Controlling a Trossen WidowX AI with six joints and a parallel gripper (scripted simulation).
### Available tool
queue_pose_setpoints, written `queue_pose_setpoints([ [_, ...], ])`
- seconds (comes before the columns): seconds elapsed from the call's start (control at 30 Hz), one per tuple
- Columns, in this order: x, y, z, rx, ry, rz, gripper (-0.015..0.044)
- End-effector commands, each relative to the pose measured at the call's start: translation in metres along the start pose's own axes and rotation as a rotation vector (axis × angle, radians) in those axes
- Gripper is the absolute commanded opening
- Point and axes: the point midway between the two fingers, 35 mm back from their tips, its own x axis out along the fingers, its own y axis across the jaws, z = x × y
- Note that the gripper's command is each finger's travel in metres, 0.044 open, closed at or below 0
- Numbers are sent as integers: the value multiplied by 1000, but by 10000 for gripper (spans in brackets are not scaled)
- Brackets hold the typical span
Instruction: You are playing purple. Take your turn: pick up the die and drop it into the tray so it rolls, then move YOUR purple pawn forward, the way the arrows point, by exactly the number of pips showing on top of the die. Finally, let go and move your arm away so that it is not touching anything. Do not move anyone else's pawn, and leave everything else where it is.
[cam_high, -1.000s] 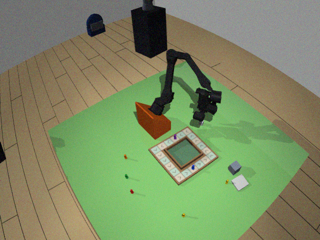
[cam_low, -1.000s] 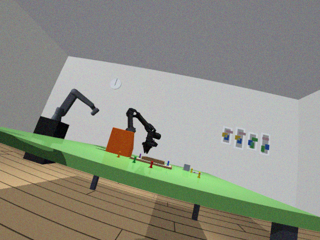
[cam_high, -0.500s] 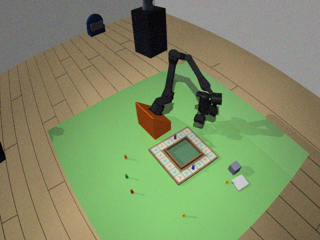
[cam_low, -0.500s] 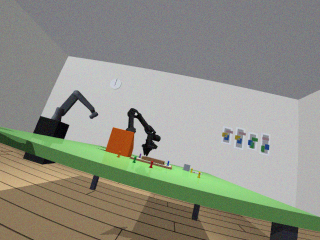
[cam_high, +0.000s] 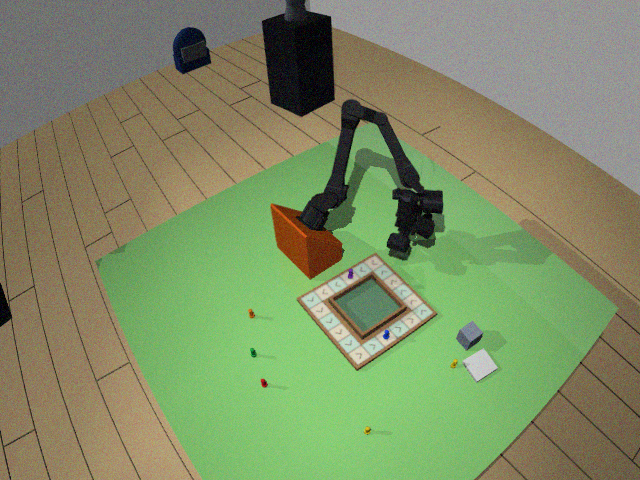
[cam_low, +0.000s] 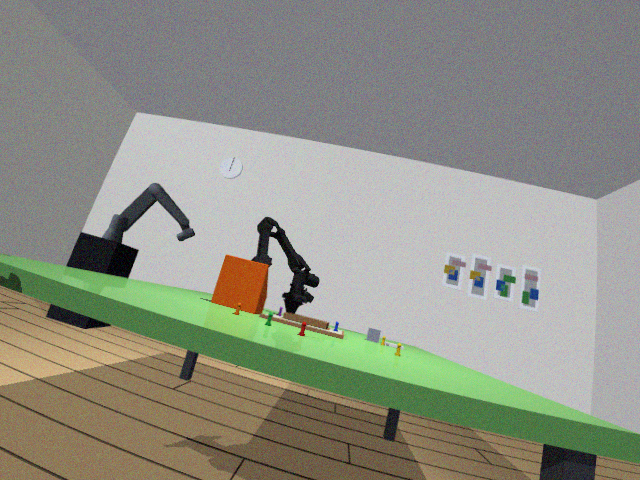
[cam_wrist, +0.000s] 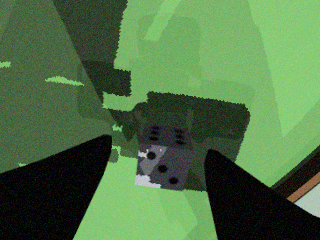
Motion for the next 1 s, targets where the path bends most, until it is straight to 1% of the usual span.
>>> queue_pose_setpoints([
  [0.0, 3, -3, -3, 12, 9, -6, 196],
  [0.07, 3, -3, -3, 12, 9, -6, 144],
  [0.37, 3, -3, -3, 12, 9, -6, 84],
  [0.47, 1, -4, -2, 11, 10, -8, 5],
  [0.97, -69, -15, 2, 7, 24, -29, 0],
])
